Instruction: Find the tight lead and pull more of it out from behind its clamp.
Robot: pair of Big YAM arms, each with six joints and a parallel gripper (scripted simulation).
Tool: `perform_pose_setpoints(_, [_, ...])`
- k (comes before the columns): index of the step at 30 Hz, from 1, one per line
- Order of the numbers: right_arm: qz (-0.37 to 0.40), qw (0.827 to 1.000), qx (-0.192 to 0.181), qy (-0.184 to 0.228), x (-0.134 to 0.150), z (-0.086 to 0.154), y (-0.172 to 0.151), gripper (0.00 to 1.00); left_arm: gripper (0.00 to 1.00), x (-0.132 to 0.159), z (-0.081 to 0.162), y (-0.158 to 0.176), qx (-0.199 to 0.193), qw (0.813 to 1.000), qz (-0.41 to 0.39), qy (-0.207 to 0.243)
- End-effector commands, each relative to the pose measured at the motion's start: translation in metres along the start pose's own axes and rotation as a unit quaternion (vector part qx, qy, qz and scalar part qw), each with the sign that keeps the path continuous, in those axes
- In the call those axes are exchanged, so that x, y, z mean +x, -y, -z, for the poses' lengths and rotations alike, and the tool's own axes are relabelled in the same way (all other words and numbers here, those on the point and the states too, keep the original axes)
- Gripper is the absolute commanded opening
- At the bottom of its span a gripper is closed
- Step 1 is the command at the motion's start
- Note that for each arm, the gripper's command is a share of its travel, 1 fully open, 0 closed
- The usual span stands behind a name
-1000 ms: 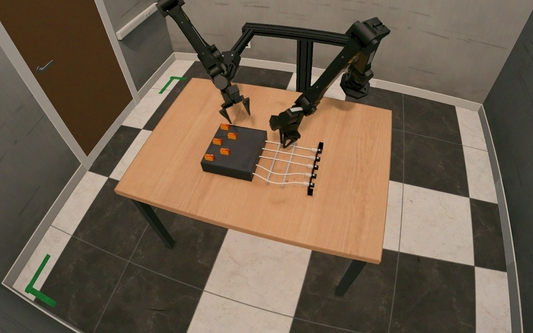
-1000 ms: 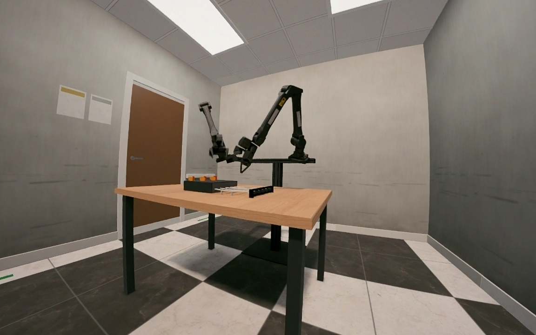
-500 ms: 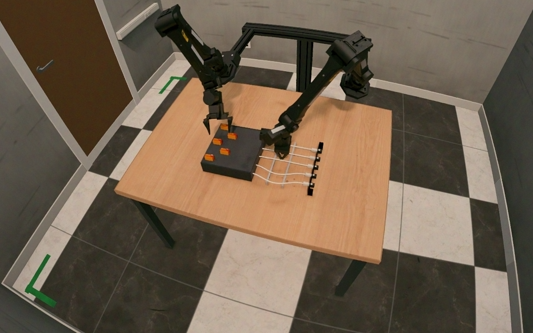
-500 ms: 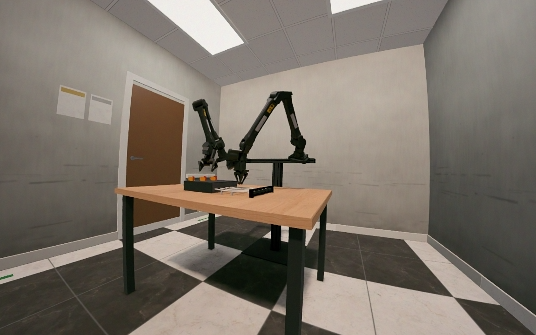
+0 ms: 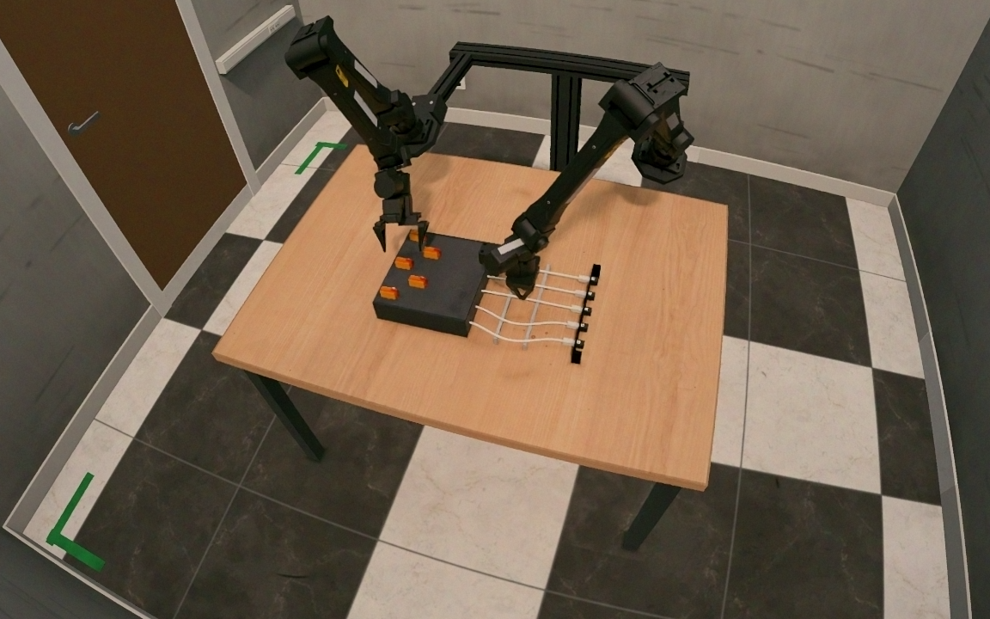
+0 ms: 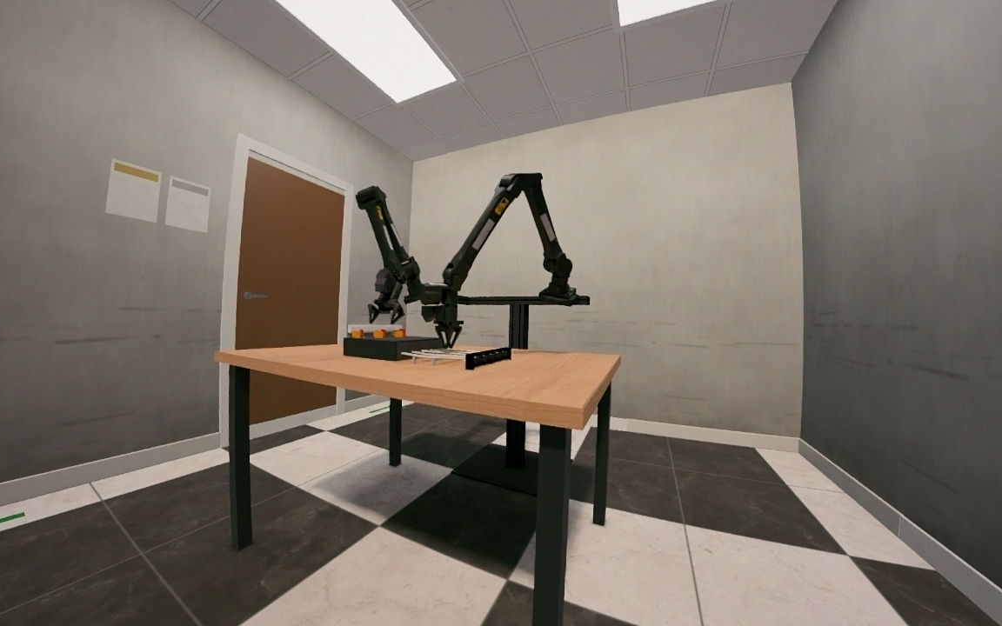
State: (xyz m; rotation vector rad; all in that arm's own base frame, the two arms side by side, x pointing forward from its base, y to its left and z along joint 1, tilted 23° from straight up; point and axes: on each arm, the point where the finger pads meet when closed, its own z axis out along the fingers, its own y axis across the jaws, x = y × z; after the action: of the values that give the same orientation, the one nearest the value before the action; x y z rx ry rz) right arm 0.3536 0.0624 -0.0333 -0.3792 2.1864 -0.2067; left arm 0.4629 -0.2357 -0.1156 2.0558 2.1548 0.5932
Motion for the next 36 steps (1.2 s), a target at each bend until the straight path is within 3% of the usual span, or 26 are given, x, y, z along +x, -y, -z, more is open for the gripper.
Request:
perform_pose_setpoints(1, [-0.004, 1.000, 0.004, 0.011, -0.006, -0.001, 0.003, 1.00, 0.32, -0.001, -0.014, -0.010, -0.002, 1.000, -0.001, 0.000])
perform_pose_setpoints(15, [-0.004, 1.000, 0.004, 0.011, -0.006, -0.001, 0.003, 1.00, 0.32, -0.001, -0.030, -0.010, -0.002, 1.000, -0.001, 0.000])
perform_pose_setpoints(16, [-0.004, 1.000, 0.004, 0.011, -0.006, -0.001, 0.003, 1.00, 0.21, -0.004, -0.029, -0.008, -0.003, 1.000, -0.004, 0.002])
perform_pose_setpoints(19, [-0.004, 1.000, 0.004, 0.011, -0.006, -0.001, 0.003, 1.00, 0.15, -0.007, -0.027, -0.007, -0.003, 1.000, -0.007, 0.002])
perform_pose_setpoints(23, [-0.004, 1.000, 0.004, 0.011, -0.006, -0.001, 0.003, 1.00, 0.15, -0.007, -0.025, -0.009, -0.005, 1.000, -0.006, 0.004])
perform_pose_setpoints(27, [-0.004, 1.000, 0.004, 0.011, -0.006, -0.001, 0.003, 1.00, 0.06, -0.004, -0.021, -0.008, -0.006, 1.000, -0.005, 0.005])
perform_pose_setpoints(36, [-0.004, 1.000, 0.004, 0.011, -0.006, -0.001, 0.003, 1.00, 0.00, -0.002, -0.020, -0.008, -0.007, 1.000, -0.004, 0.005])
